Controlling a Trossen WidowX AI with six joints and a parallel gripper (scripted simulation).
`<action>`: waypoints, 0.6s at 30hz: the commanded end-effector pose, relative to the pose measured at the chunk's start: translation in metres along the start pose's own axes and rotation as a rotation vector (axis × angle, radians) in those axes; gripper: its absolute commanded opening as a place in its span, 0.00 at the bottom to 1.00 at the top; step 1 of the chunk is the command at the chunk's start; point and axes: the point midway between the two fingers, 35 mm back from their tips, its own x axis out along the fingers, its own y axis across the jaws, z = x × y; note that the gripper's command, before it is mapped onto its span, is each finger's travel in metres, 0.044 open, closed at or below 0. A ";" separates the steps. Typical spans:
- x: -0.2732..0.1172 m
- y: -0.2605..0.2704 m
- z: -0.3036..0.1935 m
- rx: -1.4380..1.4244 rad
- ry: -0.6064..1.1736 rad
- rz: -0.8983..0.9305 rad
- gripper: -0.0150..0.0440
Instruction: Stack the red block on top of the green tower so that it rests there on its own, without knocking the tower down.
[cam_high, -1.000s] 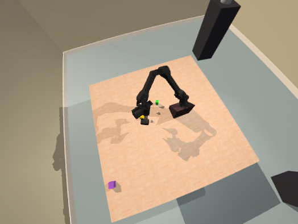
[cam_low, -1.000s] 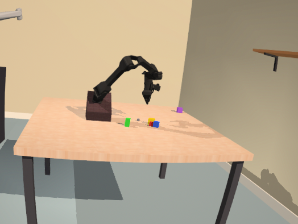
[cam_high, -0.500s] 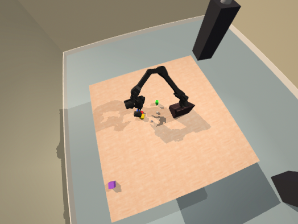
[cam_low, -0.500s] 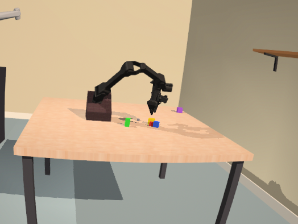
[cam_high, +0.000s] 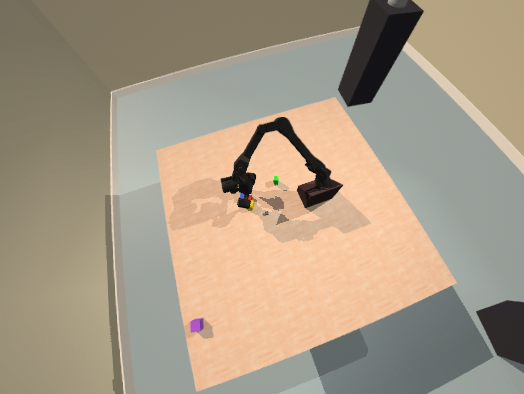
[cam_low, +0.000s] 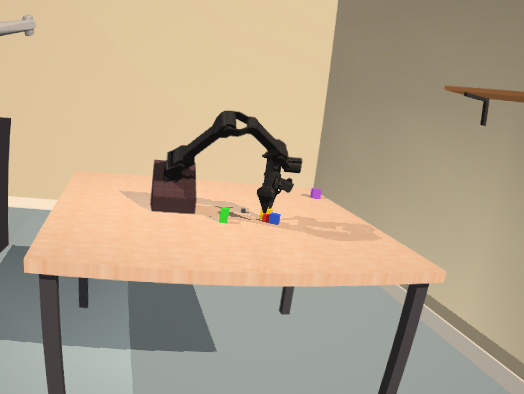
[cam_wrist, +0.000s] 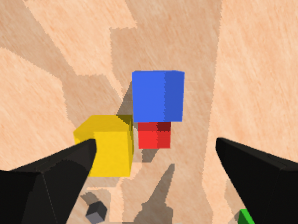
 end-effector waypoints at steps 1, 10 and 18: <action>0.004 0.001 0.000 -0.004 -0.004 0.000 1.00; 0.018 0.001 0.001 -0.004 -0.004 0.000 1.00; 0.031 0.001 0.001 -0.004 -0.004 -0.001 1.00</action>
